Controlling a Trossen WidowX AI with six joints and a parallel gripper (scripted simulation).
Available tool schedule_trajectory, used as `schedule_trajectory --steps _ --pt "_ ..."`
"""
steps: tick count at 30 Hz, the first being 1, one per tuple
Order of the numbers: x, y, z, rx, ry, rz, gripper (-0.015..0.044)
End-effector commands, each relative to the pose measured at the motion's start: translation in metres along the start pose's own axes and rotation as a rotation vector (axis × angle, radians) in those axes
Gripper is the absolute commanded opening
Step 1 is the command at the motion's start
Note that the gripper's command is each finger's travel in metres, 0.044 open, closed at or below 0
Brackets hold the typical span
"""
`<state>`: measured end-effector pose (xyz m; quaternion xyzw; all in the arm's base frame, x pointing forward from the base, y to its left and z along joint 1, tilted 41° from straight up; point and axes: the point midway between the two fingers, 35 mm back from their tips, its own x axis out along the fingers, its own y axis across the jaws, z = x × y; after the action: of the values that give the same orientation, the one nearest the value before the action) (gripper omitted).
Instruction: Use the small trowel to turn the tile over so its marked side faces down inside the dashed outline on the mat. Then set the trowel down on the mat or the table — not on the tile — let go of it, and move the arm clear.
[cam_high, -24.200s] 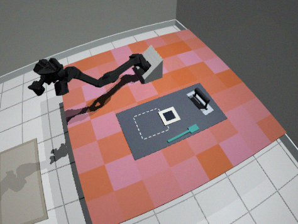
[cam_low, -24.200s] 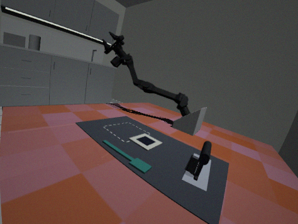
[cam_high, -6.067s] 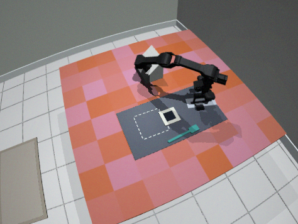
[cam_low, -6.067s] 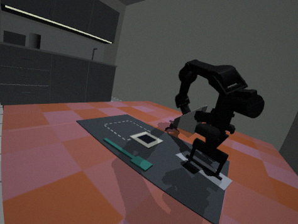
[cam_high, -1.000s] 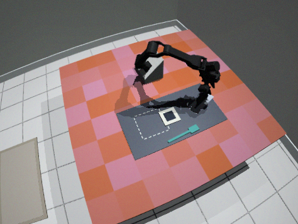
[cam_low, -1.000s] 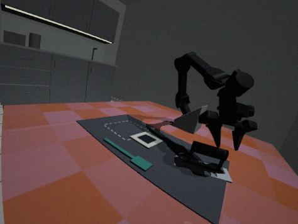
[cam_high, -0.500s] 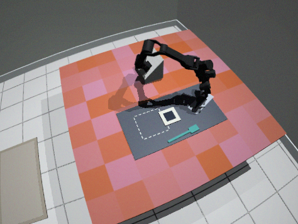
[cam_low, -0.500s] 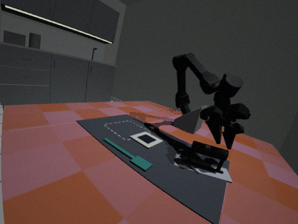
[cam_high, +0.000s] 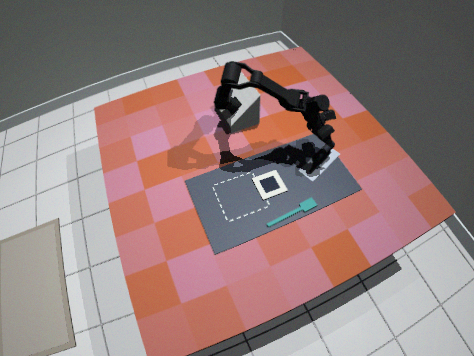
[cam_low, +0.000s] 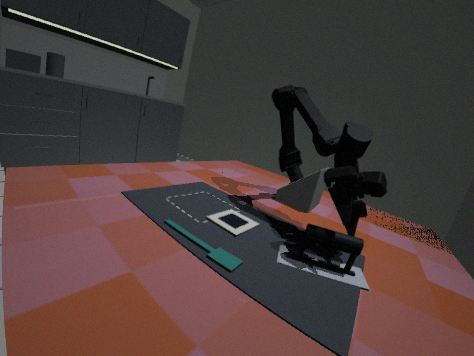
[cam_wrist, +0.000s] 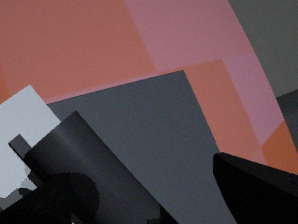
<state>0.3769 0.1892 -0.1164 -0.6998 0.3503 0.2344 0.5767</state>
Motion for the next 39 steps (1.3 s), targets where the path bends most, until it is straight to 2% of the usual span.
schedule_trajectory --steps 1,15,39 --pt "-0.001 0.004 -0.013 -0.128 0.017 -0.02 0.03" --pt "-0.012 0.007 -0.049 -0.577 0.08 -0.103 0.03" --pt "0.015 0.002 -0.05 -0.58 0.081 -0.103 0.03"
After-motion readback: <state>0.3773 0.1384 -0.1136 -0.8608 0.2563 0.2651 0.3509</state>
